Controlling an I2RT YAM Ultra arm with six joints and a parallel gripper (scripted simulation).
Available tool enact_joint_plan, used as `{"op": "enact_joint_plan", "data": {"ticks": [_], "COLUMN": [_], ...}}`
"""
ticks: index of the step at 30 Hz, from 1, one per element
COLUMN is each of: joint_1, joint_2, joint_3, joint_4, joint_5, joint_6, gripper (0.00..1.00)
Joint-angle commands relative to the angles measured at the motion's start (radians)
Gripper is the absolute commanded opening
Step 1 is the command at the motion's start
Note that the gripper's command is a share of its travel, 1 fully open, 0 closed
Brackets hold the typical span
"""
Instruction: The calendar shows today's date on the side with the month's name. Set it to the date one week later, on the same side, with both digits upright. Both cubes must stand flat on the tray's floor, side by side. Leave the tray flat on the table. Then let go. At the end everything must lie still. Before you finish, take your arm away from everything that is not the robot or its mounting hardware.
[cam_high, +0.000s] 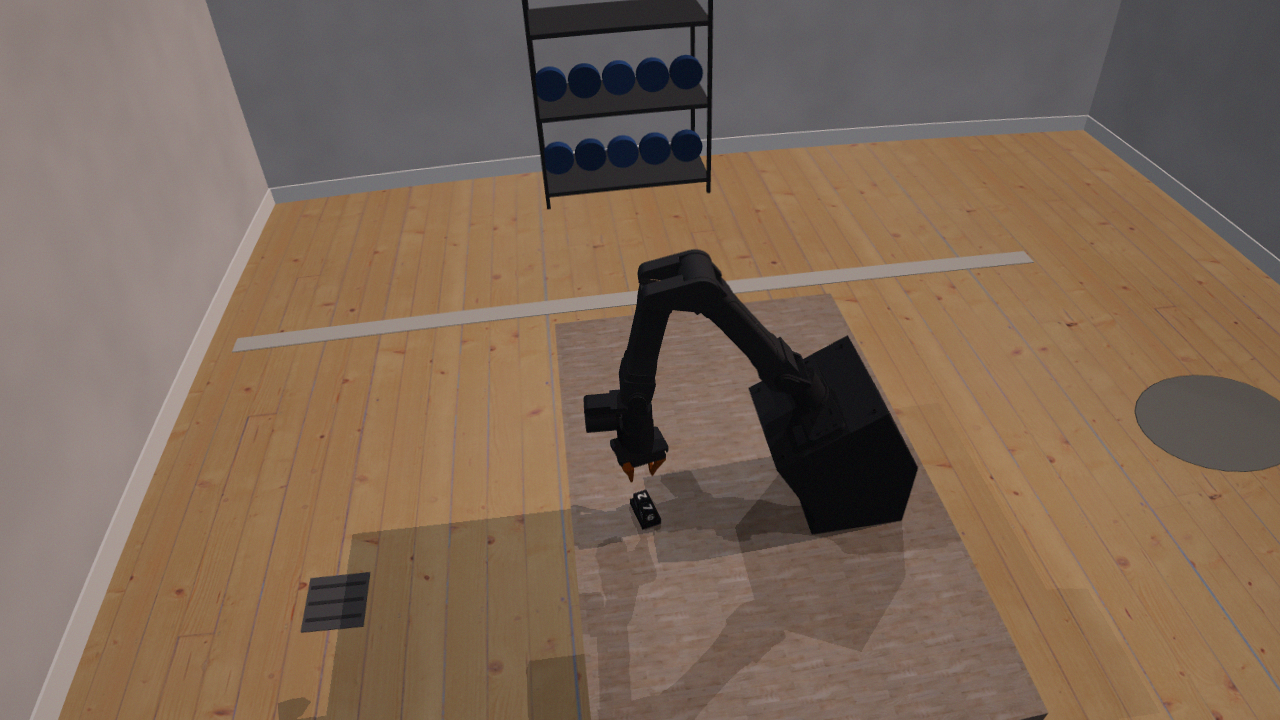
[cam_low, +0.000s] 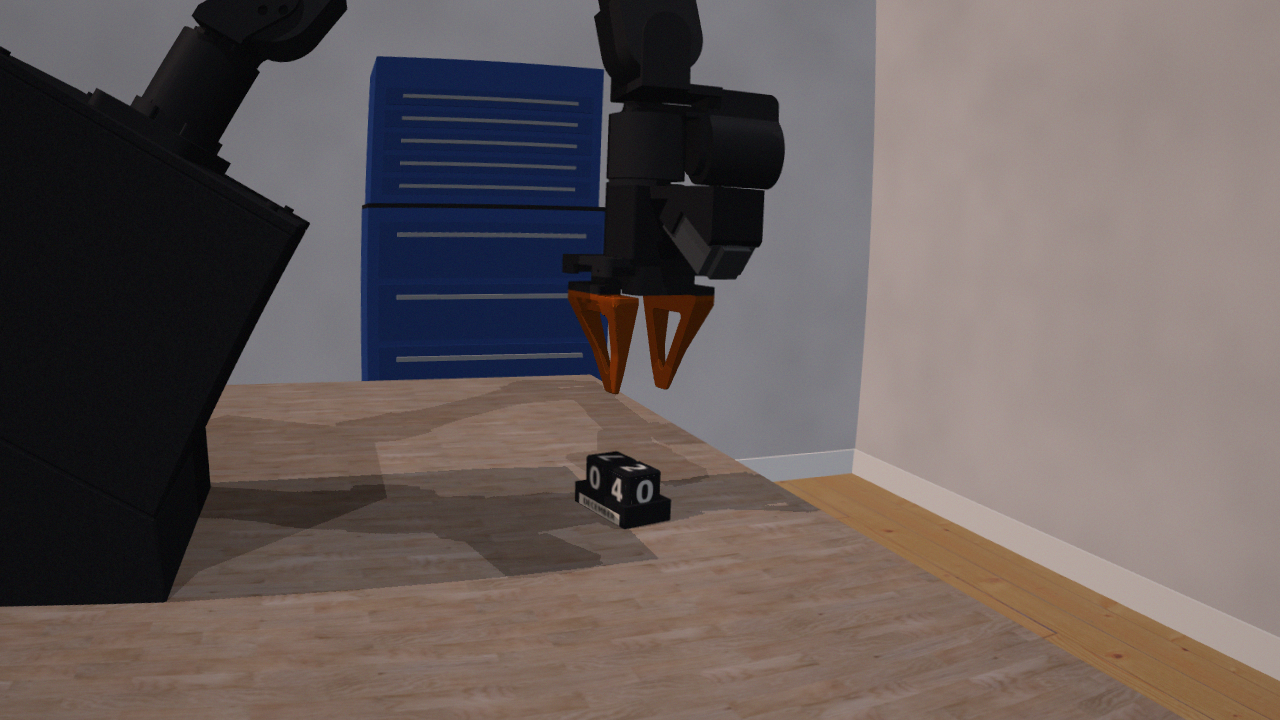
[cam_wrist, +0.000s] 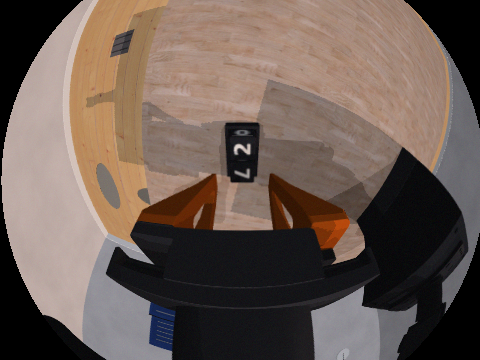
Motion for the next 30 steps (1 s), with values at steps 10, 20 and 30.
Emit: {"op": "enact_joint_plan", "data": {"ticks": [10, 20, 30], "joint_1": [0.0, 0.0, 0.001], "joint_2": [-0.006, -0.005, 0.009], "joint_3": [0.001, 0.001, 0.002], "joint_4": [0.003, 0.004, 0.017], "joint_5": [0.001, 0.001, 0.002], "joint_6": [0.001, 0.001, 0.002], "gripper": [0.45, 0.45, 0.45]}}
